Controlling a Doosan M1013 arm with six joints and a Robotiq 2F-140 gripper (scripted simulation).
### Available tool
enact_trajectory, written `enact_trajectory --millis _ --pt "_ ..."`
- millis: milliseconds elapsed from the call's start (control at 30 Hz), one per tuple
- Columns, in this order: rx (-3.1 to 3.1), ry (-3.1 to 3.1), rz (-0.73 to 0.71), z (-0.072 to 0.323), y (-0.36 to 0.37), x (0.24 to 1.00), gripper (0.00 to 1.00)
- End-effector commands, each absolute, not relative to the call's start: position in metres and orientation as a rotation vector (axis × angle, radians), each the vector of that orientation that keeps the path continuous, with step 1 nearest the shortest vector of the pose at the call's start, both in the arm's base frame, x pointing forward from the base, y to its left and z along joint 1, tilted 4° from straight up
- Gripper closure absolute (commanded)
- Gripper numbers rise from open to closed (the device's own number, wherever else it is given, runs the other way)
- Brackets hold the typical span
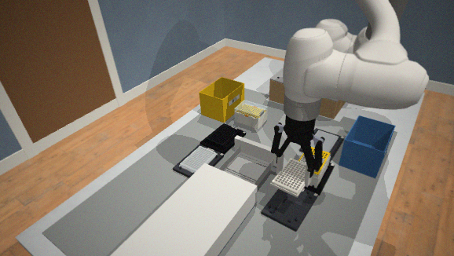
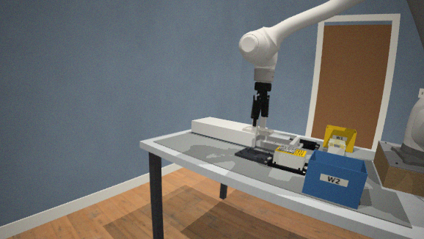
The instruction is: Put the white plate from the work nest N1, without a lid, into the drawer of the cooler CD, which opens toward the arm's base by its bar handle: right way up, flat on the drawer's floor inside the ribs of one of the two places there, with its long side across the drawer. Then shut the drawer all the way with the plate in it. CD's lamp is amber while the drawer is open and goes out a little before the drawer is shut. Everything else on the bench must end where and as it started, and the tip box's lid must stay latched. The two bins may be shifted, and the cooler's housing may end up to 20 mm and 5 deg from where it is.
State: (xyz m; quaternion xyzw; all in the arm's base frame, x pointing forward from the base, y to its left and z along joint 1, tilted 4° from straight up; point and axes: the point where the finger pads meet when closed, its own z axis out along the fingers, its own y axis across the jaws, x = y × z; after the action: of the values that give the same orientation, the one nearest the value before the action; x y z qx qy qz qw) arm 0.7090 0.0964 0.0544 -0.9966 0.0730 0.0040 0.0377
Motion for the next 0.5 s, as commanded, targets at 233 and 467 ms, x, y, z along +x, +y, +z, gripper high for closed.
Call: enact_trajectory --millis 233,467 --pt "-3.058 0.224 0.012 0.065 0.096 0.709 1.00" --pt "-3.058 0.224 0.012 0.070 0.095 0.709 1.00"
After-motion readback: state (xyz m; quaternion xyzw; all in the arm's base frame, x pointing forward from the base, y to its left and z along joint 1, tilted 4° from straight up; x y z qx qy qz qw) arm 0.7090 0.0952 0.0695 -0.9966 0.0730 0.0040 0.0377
